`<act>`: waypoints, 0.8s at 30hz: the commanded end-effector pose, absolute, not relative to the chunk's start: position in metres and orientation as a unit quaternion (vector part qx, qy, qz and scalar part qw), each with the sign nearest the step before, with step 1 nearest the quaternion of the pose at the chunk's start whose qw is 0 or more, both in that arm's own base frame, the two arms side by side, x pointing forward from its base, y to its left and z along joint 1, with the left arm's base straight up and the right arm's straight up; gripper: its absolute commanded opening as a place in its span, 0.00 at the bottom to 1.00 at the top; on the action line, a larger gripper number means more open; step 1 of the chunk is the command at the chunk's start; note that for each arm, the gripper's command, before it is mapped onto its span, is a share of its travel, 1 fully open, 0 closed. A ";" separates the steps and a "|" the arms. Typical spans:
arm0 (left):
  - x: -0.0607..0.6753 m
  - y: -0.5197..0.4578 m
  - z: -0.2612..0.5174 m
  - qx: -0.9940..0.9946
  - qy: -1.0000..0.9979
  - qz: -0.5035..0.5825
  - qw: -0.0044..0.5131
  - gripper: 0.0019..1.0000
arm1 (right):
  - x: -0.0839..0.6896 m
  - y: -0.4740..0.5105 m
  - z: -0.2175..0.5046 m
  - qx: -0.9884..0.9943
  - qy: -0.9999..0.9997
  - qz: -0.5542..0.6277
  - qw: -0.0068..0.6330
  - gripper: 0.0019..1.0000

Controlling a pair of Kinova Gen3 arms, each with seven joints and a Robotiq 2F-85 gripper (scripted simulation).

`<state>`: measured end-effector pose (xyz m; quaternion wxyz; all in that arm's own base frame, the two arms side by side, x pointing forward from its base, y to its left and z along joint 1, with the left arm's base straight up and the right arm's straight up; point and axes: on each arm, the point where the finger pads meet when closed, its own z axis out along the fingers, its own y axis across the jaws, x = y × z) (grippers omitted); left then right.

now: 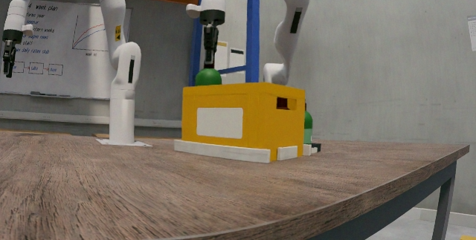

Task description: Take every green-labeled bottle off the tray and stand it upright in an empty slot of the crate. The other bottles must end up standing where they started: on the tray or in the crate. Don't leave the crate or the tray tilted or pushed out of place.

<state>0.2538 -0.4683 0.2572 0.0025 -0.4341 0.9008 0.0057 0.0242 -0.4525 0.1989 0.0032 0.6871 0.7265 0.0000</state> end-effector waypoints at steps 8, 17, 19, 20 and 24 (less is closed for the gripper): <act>0.256 -0.470 0.258 -0.438 0.899 0.001 0.003 0.36 | 0.022 -0.450 0.200 0.690 0.724 0.000 0.000 1.00; 0.256 -0.470 0.257 -0.437 0.899 0.001 0.003 0.36 | 0.022 -0.450 0.200 0.690 0.724 0.000 0.000 1.00; 0.255 -0.470 0.257 -0.437 0.899 0.001 0.003 0.36 | 0.022 -0.450 0.200 0.690 0.724 0.000 0.000 1.00; 0.255 -0.470 0.256 -0.437 0.899 0.001 0.003 0.36 | 0.022 -0.450 0.200 0.690 0.724 0.000 0.000 1.00; 0.255 -0.470 0.254 -0.437 0.900 0.001 0.003 0.36 | 0.022 -0.450 0.200 0.690 0.724 0.000 0.000 1.00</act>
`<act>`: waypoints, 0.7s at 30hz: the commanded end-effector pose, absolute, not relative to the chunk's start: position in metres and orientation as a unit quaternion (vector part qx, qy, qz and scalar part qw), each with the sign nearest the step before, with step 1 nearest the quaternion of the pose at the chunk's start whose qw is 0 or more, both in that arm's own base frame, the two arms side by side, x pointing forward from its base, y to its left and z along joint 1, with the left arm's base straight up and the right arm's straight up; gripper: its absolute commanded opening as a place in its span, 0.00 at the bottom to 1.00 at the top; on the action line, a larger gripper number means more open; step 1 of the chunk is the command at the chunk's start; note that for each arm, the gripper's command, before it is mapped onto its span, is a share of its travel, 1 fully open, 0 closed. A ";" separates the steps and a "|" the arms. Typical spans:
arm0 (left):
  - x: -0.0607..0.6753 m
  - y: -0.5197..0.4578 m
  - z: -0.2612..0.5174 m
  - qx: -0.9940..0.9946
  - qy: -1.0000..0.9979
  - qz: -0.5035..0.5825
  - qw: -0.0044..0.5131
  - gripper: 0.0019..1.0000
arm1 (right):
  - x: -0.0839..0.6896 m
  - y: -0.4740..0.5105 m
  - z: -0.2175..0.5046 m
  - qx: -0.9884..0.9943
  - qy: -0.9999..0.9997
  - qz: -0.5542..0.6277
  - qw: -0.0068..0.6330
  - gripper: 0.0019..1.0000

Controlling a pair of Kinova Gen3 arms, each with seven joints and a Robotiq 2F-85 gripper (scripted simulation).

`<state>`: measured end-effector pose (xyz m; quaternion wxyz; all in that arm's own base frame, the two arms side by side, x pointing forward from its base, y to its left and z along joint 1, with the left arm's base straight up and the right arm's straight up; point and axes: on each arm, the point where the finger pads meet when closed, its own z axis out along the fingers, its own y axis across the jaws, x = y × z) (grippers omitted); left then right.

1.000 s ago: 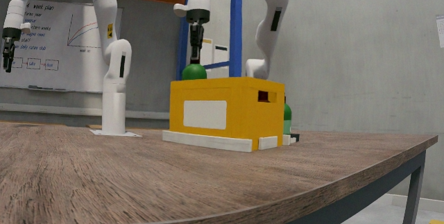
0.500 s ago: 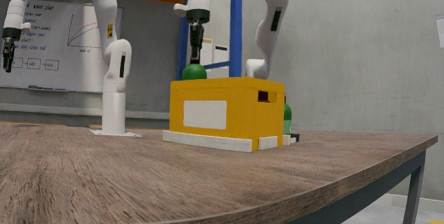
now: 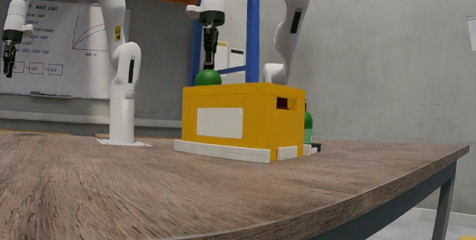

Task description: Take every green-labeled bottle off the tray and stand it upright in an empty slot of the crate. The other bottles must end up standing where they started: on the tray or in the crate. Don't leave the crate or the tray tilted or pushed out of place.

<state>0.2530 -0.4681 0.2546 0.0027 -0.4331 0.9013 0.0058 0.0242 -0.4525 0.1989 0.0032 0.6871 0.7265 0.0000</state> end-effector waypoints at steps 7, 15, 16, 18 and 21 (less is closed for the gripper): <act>0.255 -0.470 0.250 -0.437 0.900 0.001 0.003 0.36 | 0.022 -0.450 0.200 0.690 0.724 0.000 0.000 1.00; 0.255 -0.470 0.241 -0.437 0.900 0.001 0.003 0.36 | 0.022 -0.450 0.200 0.690 0.724 0.000 0.000 1.00; 0.255 -0.470 0.239 -0.436 0.900 0.001 0.003 0.36 | 0.022 -0.450 0.200 0.690 0.724 0.000 0.000 1.00; 0.255 -0.470 0.237 -0.436 0.900 0.001 0.003 0.36 | 0.022 -0.450 0.200 0.690 0.724 0.000 0.000 1.00; 0.255 -0.470 0.236 -0.436 0.900 0.001 0.003 0.36 | 0.022 -0.450 0.200 0.690 0.724 0.000 0.000 1.00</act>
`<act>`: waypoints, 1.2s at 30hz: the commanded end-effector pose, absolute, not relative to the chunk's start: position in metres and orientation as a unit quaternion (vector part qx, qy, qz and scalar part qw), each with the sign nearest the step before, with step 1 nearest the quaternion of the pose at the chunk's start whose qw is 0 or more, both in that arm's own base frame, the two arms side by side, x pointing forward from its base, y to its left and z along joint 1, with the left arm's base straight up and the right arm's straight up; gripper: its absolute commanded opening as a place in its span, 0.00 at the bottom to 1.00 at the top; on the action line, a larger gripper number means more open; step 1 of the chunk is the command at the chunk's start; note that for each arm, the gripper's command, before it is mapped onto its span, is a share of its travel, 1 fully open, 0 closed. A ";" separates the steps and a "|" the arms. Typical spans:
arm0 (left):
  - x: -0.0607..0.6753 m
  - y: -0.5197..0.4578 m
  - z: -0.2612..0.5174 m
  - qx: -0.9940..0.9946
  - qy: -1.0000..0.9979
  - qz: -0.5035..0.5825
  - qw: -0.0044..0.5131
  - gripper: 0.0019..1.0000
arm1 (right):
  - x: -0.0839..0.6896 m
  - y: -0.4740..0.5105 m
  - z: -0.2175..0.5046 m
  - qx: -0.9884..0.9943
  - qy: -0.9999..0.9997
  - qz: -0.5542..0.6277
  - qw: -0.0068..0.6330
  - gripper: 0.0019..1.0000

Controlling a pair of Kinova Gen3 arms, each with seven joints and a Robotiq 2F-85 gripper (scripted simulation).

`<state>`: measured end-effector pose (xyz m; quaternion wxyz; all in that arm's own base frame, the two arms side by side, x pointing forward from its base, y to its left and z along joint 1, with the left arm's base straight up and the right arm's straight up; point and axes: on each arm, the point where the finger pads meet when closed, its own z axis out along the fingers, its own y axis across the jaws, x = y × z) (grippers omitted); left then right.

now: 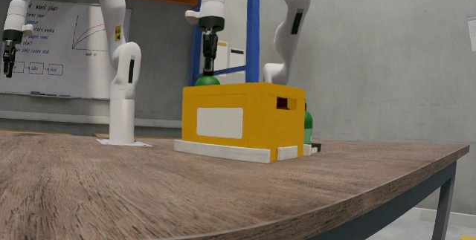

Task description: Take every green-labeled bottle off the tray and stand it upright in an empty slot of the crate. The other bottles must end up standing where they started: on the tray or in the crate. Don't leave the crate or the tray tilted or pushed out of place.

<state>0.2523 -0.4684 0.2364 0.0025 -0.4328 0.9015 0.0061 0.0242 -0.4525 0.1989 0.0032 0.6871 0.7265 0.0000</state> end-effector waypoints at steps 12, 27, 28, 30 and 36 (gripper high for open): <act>0.255 -0.470 0.223 -0.436 0.900 0.001 0.003 0.36 | 0.022 -0.450 0.200 0.690 0.724 0.000 0.000 1.00; 0.256 -0.471 0.218 -0.437 0.899 0.000 0.003 0.36 | 0.022 -0.450 0.200 0.690 0.724 0.000 0.000 1.00; 0.256 -0.471 0.218 -0.437 0.899 0.000 0.003 0.36 | 0.022 -0.450 0.200 0.690 0.724 0.000 0.000 1.00; 0.256 -0.471 0.218 -0.438 0.899 0.000 0.003 0.36 | 0.022 -0.450 0.200 0.690 0.724 0.000 0.000 1.00; 0.256 -0.471 0.218 -0.438 0.899 0.000 0.003 0.36 | 0.022 -0.450 0.200 0.690 0.724 0.000 0.000 1.00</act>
